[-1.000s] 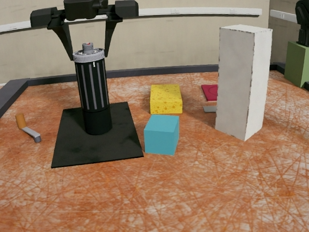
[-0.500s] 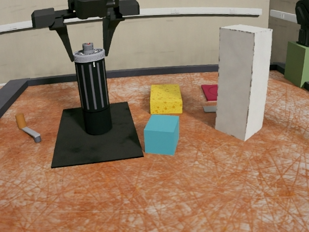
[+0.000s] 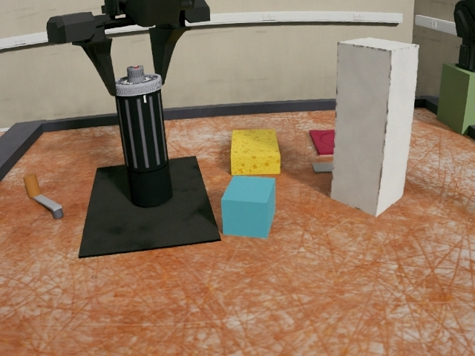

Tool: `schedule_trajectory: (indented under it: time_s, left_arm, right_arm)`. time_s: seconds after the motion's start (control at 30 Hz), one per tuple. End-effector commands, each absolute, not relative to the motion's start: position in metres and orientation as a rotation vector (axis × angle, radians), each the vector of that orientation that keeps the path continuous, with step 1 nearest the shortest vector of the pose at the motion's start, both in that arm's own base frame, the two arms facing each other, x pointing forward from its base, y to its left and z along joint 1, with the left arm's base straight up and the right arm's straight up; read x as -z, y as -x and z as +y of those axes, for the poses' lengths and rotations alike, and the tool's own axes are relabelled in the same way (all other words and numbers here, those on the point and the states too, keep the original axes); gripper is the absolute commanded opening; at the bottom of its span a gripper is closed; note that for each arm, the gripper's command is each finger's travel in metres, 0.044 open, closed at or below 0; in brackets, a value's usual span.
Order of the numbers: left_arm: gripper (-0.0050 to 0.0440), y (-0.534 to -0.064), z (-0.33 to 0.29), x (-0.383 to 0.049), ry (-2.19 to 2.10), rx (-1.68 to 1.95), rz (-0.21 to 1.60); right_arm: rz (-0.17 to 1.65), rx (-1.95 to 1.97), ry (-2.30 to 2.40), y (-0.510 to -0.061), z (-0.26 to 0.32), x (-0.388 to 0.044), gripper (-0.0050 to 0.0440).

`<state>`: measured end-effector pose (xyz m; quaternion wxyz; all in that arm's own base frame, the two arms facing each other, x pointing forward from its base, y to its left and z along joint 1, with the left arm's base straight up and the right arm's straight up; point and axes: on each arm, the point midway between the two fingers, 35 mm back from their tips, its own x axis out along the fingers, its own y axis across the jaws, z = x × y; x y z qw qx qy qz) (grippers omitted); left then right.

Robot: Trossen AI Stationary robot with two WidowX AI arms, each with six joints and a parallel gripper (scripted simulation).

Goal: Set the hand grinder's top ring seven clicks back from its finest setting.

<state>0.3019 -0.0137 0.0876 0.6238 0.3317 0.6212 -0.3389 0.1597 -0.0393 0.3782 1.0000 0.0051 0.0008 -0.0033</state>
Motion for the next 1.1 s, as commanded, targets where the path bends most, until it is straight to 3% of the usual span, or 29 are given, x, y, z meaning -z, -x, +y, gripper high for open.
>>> schedule_trajectory:
  time_s: [0.0,0.4,0.57,1.07]
  left_arm:
    - [0.0295,-0.3042,-0.0123,-0.0958,-0.742,0.737,1.405]
    - [0.0295,-0.3042,-0.0123,-0.0958,-0.742,0.737,1.405]
    - [0.04,-0.3055,-0.013,-0.0956,-0.747,0.742,1.406]
    - [0.04,-0.3066,-0.0139,-0.1009,-1.342,1.292,1.103]
  right_arm:
    - [0.0,0.003,-0.004,-0.1597,-0.0385,-0.3816,0.04]
    - [0.0,0.003,-0.004,-0.1597,-0.0385,-0.3816,0.04]
    - [0.0,0.003,-0.004,-0.1597,-0.0385,-0.3816,0.04]
    - [0.0,0.003,-0.004,-0.1597,-0.0385,-0.3816,0.04]
